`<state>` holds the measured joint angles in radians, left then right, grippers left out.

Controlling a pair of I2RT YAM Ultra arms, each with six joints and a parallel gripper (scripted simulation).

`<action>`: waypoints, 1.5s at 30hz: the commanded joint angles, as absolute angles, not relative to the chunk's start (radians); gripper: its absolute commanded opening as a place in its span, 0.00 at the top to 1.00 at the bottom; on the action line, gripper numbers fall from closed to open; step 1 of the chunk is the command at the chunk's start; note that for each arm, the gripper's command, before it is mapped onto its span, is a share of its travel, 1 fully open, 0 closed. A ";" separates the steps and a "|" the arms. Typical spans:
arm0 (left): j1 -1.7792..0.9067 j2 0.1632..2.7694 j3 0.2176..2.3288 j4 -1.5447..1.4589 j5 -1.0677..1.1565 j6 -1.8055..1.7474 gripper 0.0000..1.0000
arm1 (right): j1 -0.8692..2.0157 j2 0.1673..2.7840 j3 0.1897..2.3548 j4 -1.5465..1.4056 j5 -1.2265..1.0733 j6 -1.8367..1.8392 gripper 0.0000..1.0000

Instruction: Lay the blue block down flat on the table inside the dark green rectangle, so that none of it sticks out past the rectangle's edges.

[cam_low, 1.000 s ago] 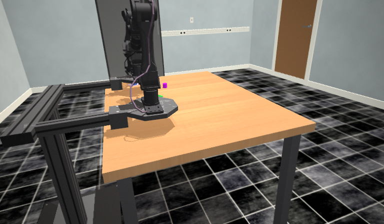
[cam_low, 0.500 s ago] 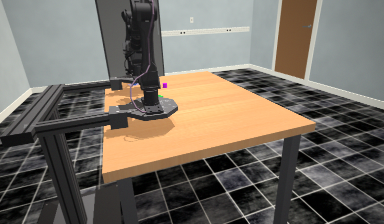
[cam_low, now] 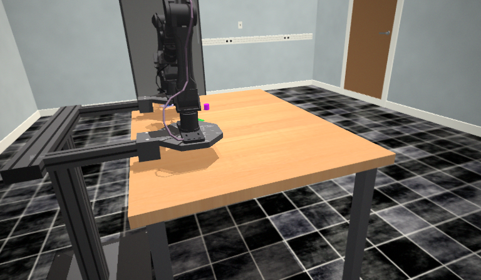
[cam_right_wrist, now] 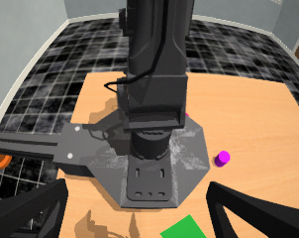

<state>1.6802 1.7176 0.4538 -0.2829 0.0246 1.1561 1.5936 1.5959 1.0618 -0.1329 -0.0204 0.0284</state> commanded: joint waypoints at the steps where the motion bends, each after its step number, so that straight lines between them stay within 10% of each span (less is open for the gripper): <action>1: 1.672 1.728 0.440 -0.260 0.038 1.148 0.53 | 1.597 1.586 1.096 -0.126 -0.027 0.035 0.00; 20: 1.688 1.728 0.439 -0.262 0.038 1.165 0.74 | 1.597 1.586 1.096 -0.126 -0.027 0.035 0.00; 23: 1.683 1.721 0.450 -0.270 0.038 1.159 1.00 | 1.597 1.586 1.096 -0.126 -0.027 0.035 0.00; 27: 1.695 1.697 0.453 -0.300 0.038 1.172 0.73 | 1.597 1.586 1.096 -0.126 -0.027 0.035 0.00; 45: 1.711 1.427 0.581 -0.685 0.039 1.187 0.73 | 1.597 1.571 1.095 -0.179 -0.022 0.048 0.00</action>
